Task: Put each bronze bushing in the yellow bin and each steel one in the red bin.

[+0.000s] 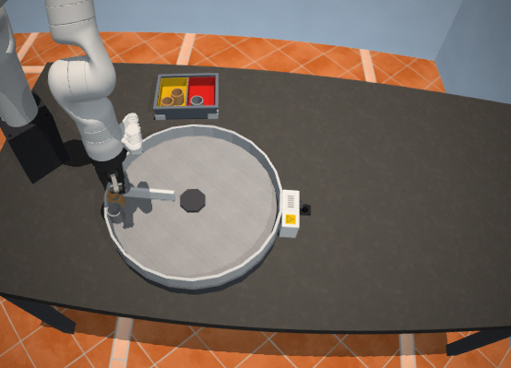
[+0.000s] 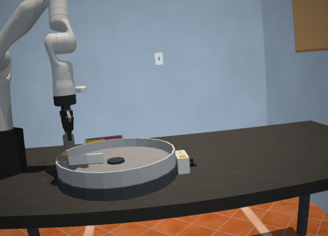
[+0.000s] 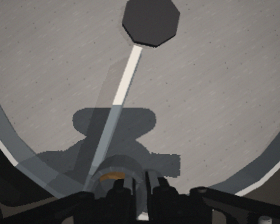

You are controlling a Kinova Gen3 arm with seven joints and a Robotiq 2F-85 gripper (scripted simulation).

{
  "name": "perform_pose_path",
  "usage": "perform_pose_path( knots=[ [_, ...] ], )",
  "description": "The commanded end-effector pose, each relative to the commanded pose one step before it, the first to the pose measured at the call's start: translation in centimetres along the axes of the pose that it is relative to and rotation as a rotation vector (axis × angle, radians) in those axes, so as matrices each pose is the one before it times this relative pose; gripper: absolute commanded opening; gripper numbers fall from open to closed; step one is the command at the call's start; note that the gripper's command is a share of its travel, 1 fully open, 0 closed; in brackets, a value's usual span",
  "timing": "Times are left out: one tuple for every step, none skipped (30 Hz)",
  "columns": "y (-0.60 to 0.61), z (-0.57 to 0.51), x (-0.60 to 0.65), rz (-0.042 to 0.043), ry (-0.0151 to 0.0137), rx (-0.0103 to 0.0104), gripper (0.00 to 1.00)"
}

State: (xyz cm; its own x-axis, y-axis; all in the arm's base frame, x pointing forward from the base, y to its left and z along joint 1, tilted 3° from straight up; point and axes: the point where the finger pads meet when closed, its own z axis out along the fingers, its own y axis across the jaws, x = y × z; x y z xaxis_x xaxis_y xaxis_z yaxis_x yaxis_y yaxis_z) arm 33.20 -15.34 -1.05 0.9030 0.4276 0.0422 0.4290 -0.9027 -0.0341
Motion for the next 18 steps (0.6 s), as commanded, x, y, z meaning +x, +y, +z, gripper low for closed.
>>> perform_pose_path(
  knots=[
    [0.102,-1.087,0.712,-0.01072,0.01187,-0.01102,0.0],
    [0.0,0.0,0.0,0.0,0.0,0.0,0.0],
    [0.0,0.0,0.0,0.0,0.0,0.0,0.0],
    [0.0,0.0,0.0,0.0,0.0,0.0,0.0],
    [0.0,0.0,0.0,0.0,0.0,0.0,0.0],
    [0.0,0.0,0.0,0.0,0.0,0.0,0.0],
    [0.0,0.0,0.0,0.0,0.0,0.0,0.0],
    [0.0,0.0,0.0,0.0,0.0,0.0,0.0],
    [0.0,0.0,0.0,0.0,0.0,0.0,0.0],
    [0.0,0.0,0.0,0.0,0.0,0.0,0.0],
    [0.0,0.0,0.0,0.0,0.0,0.0,0.0],
    [0.0,0.0,0.0,0.0,0.0,0.0,0.0],
    [-0.853,0.023,0.613,0.04428,-0.00055,0.00036,0.0],
    [-0.885,-0.001,0.61,0.04362,0.00002,0.00001,0.0],
    [-0.911,-0.001,0.571,0.04362,0.00002,0.00001,0.0],
    [-0.935,-0.001,0.531,0.04362,0.00002,0.00001,0.0],
    [-0.957,-0.001,0.489,0.04362,0.00002,0.00001,0.0],
    [0.0,0.0,0.0,0.0,0.0,0.0,0.0]
  ],
)
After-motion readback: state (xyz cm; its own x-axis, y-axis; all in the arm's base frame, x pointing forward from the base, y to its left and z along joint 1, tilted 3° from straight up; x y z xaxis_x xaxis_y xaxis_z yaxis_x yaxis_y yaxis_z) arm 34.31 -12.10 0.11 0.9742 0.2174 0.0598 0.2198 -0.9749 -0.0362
